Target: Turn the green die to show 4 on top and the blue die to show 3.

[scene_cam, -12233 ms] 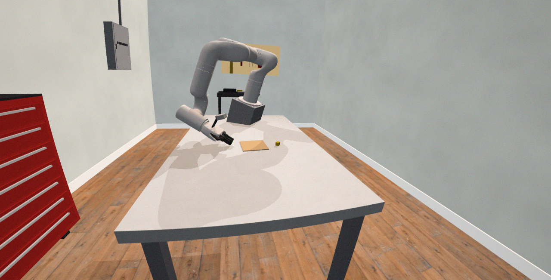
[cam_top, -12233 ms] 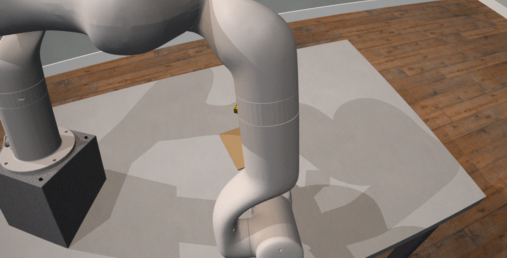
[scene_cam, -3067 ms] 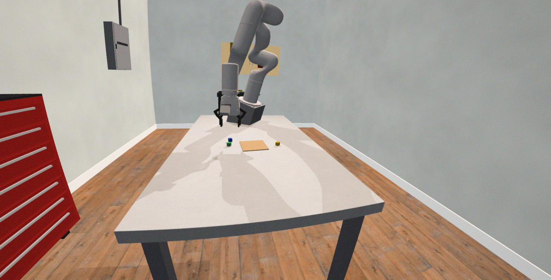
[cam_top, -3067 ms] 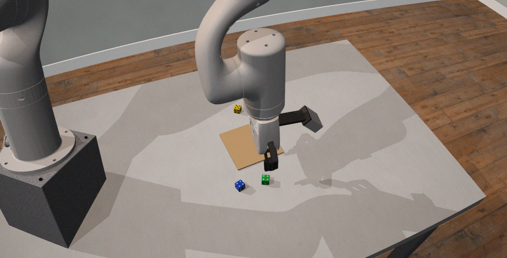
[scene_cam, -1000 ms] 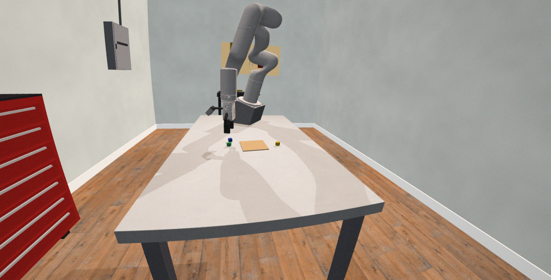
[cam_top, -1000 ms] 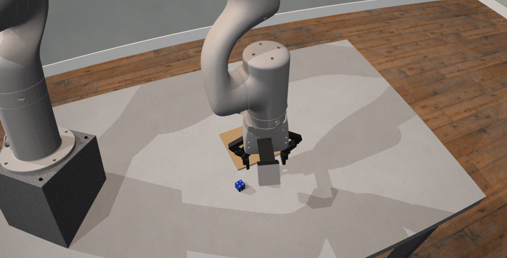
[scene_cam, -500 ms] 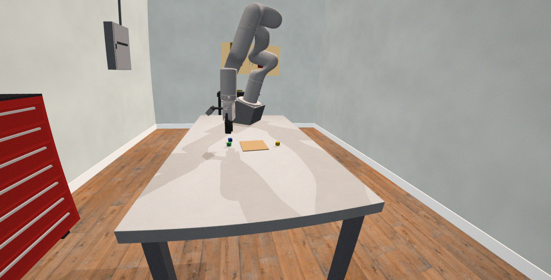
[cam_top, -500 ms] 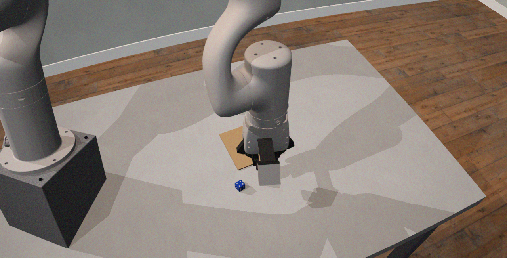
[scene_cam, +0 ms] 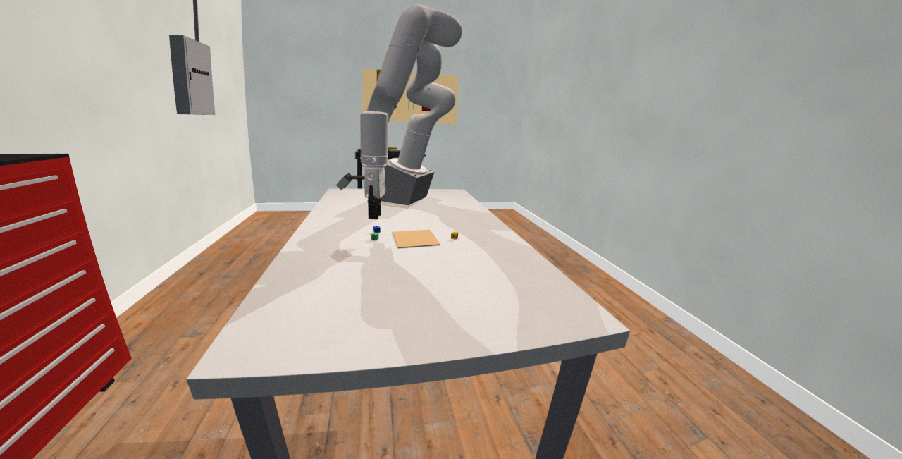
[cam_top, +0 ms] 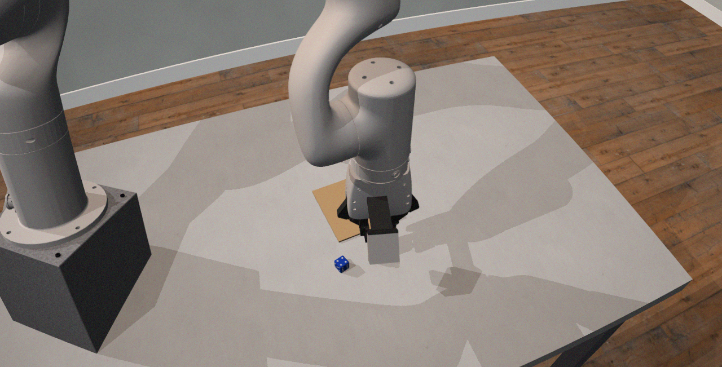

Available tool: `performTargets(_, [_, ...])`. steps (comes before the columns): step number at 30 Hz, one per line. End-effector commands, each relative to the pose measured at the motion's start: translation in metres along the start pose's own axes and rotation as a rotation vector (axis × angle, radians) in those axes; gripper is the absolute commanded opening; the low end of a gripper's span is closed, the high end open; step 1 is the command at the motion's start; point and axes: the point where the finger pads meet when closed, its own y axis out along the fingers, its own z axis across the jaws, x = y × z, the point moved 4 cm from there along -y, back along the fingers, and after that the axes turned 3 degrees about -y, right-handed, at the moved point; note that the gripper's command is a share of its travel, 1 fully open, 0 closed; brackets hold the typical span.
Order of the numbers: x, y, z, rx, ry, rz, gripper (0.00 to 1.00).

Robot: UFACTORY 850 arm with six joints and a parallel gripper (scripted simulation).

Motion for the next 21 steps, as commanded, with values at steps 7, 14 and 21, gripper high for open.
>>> performTargets(7, [-0.0002,-0.0005,-0.0008,-0.002,0.0,0.0,0.36])
performTargets(14, [-0.0002,0.002,-0.0009,-0.001,0.0,0.0,0.36])
performTargets(21, [-0.0002,0.0061,-0.0009,-0.001,0.0,0.0,0.36])
